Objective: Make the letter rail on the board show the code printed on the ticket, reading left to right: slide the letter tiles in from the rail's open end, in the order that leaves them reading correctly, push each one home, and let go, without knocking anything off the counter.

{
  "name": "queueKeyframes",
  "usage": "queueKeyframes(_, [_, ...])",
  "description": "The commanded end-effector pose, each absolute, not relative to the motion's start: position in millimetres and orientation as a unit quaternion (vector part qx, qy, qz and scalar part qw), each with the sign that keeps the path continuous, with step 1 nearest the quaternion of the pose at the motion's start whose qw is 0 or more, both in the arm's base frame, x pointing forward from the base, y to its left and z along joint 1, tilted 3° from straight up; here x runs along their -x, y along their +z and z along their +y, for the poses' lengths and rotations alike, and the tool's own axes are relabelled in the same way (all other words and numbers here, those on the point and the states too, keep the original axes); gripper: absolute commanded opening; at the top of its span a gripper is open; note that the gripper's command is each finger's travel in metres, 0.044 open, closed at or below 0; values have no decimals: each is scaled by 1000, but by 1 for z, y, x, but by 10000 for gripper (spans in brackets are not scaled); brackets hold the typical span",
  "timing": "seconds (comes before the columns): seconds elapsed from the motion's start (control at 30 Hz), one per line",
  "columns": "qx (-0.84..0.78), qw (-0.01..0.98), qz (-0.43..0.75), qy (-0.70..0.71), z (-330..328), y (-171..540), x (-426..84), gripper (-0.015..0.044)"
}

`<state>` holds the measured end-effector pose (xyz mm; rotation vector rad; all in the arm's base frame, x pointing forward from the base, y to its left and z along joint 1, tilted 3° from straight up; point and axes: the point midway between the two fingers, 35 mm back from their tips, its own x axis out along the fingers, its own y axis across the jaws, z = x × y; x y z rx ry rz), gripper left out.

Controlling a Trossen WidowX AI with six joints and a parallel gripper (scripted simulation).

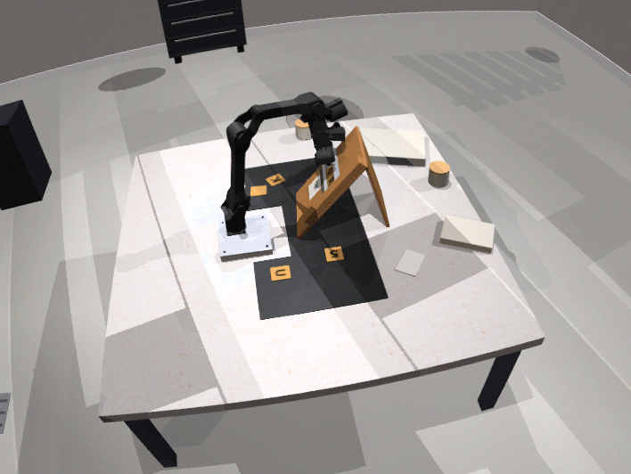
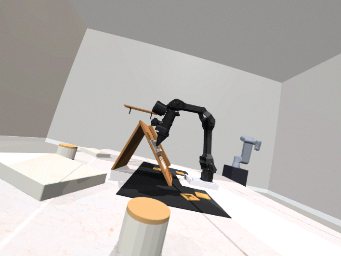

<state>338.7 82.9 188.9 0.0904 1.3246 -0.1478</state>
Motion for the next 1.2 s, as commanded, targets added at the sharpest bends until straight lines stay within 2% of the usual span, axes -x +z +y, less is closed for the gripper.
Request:
queueKeyframes(0.0, [-41,786,612,-70,80,190,-338,0])
queueKeyframes(1.17, [-41,786,613,-70,86,208,-316,0])
